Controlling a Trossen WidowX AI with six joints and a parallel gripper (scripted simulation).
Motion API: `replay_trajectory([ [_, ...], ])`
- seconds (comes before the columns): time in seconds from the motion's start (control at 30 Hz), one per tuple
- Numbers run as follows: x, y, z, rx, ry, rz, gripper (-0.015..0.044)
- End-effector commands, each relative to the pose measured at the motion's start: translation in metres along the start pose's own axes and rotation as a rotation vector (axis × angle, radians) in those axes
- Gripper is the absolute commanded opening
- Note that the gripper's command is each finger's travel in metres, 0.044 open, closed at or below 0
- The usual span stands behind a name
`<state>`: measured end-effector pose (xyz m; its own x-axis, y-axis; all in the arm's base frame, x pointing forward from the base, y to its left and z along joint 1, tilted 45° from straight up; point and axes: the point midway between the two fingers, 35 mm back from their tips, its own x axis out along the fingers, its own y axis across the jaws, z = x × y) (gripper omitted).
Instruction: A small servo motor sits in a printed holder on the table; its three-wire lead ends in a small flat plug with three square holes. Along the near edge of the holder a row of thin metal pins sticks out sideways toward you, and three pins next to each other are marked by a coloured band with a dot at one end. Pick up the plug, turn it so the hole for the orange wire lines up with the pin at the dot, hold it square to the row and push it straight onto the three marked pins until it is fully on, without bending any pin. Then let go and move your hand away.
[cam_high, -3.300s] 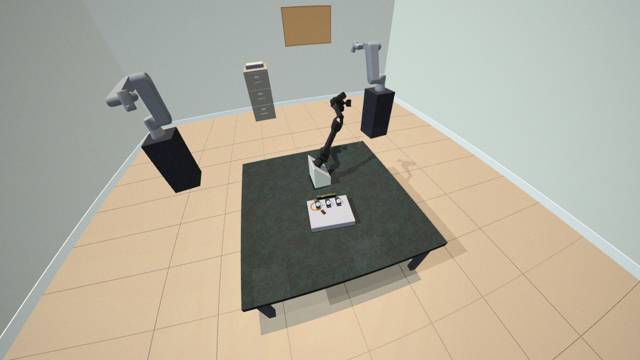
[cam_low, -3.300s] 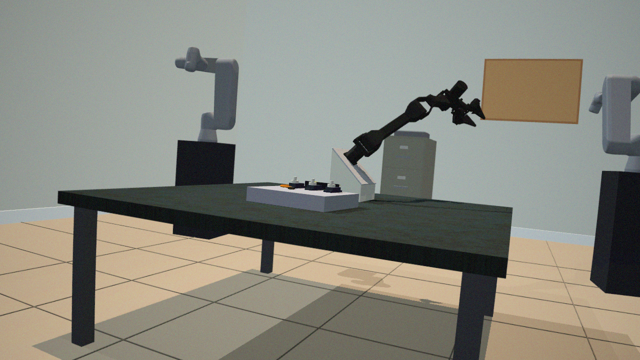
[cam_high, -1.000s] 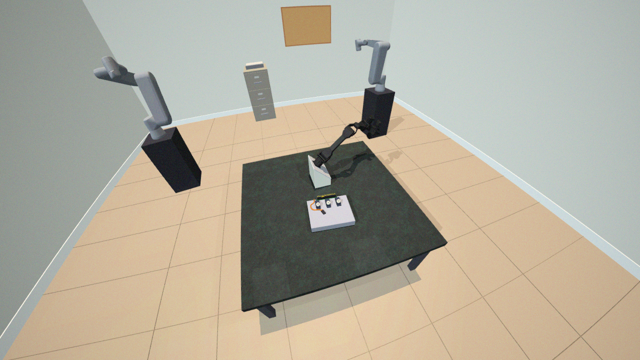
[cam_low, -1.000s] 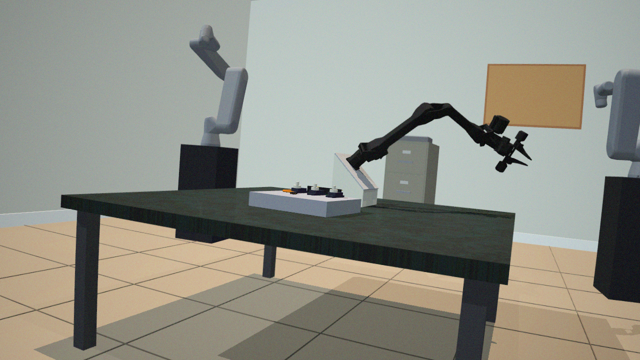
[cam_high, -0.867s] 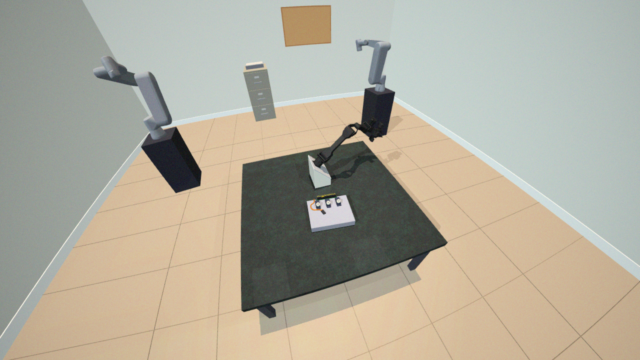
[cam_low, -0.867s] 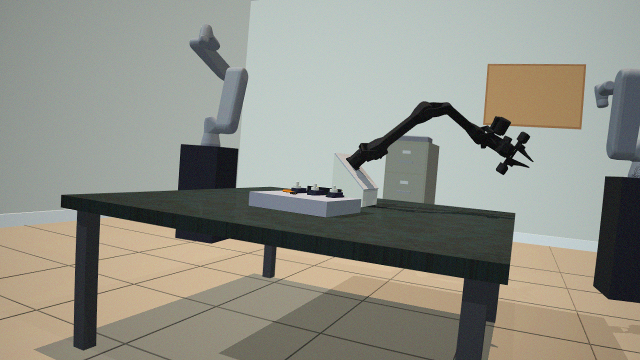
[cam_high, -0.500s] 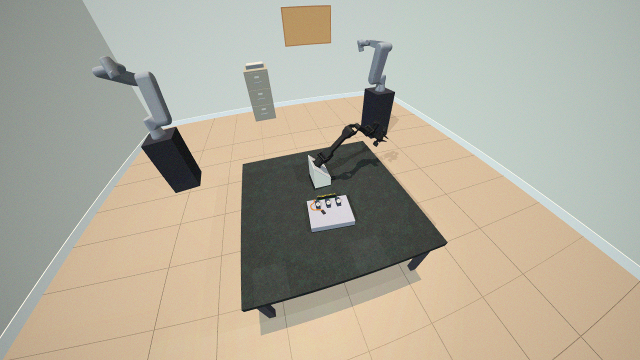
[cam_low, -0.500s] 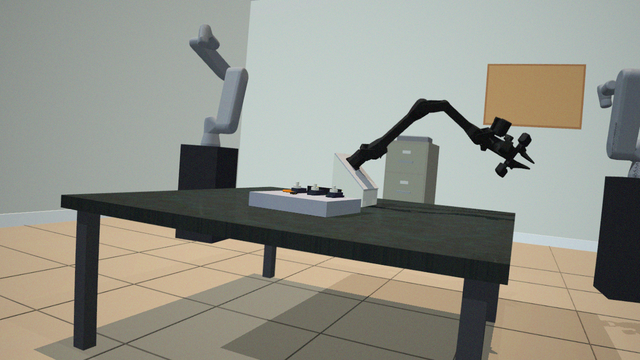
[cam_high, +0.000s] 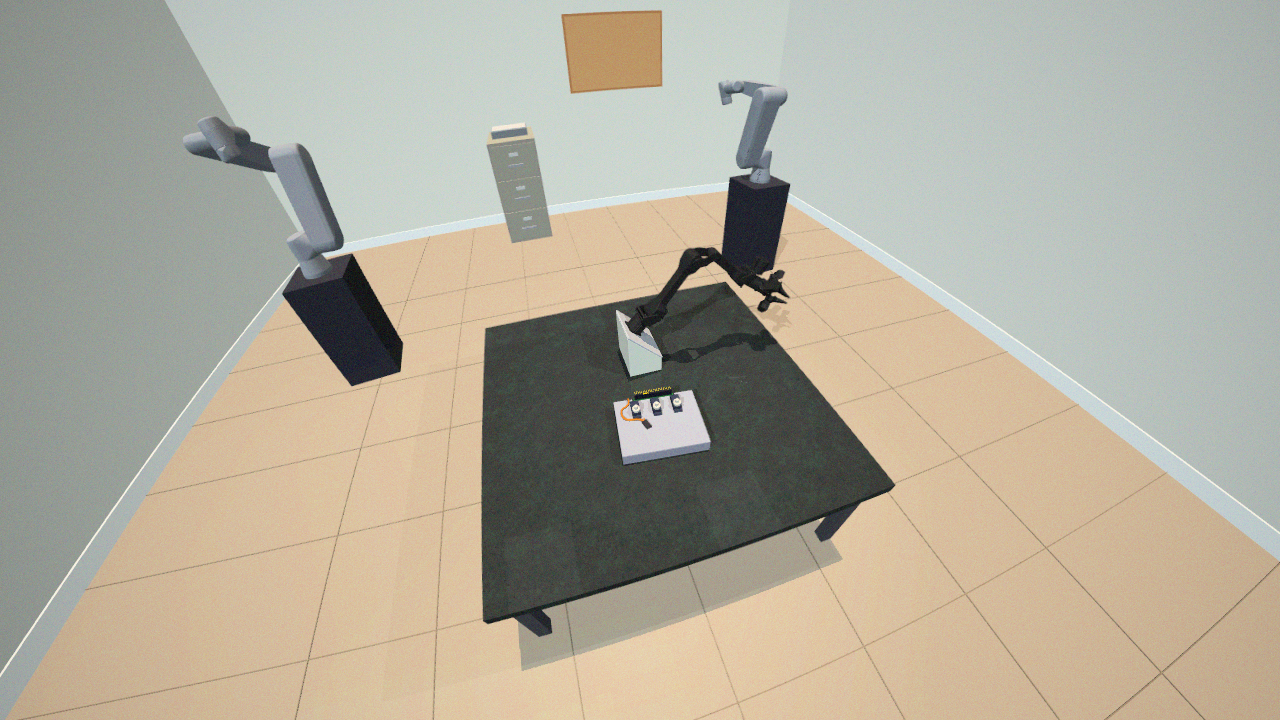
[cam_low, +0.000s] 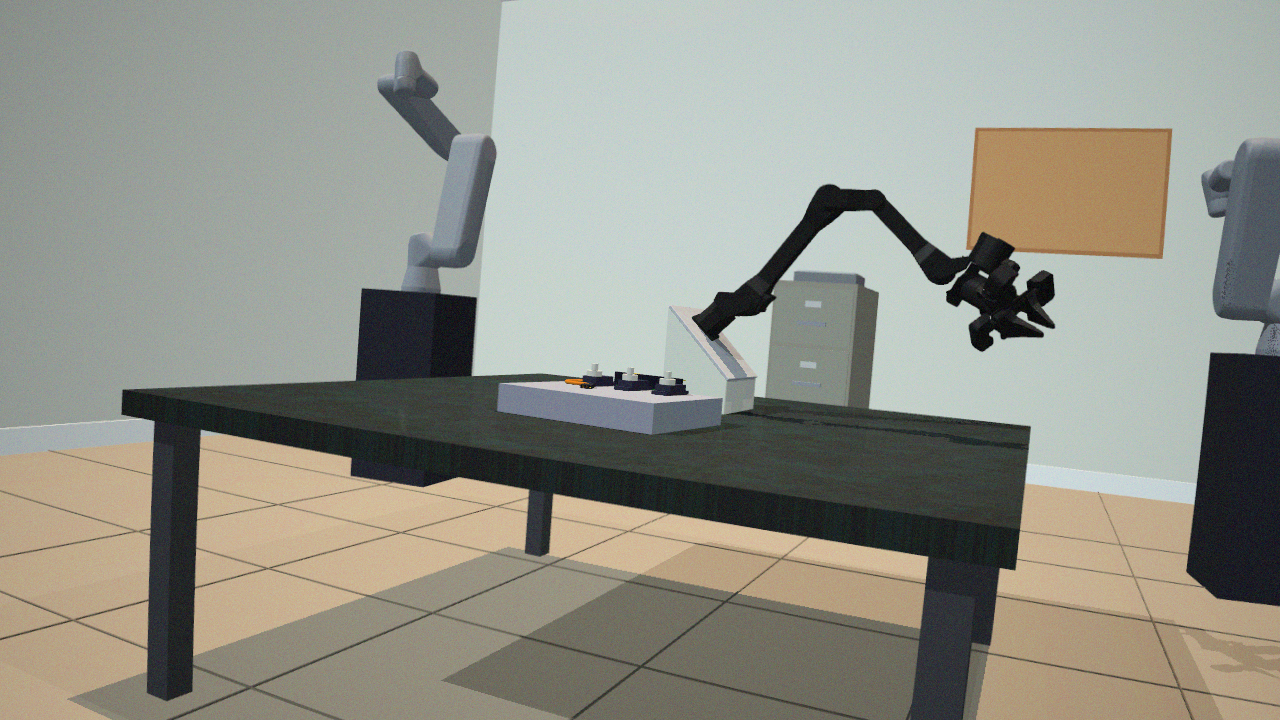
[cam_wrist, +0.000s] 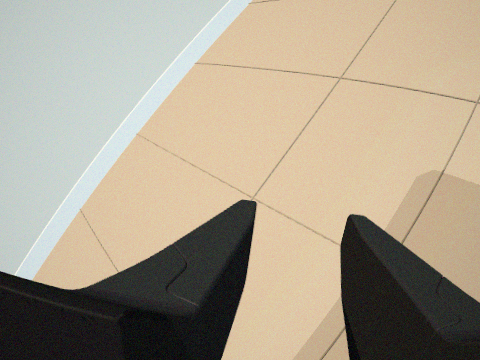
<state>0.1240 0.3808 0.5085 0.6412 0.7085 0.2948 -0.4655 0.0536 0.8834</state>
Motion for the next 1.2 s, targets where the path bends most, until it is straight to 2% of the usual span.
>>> replay_trajectory([
  [0.0, 0.005, -0.026, 0.028, -0.118, -0.039, -0.036, 0.0115],
  [0.3, 0.003, -0.079, 0.095, -0.363, -0.131, -0.128, 0.0115],
  [0.57, -0.013, -0.124, 0.154, -0.57, -0.199, -0.234, 0.0115],
  [1.17, -0.096, -0.21, 0.263, -0.976, -0.289, -0.541, 0.0115],
])
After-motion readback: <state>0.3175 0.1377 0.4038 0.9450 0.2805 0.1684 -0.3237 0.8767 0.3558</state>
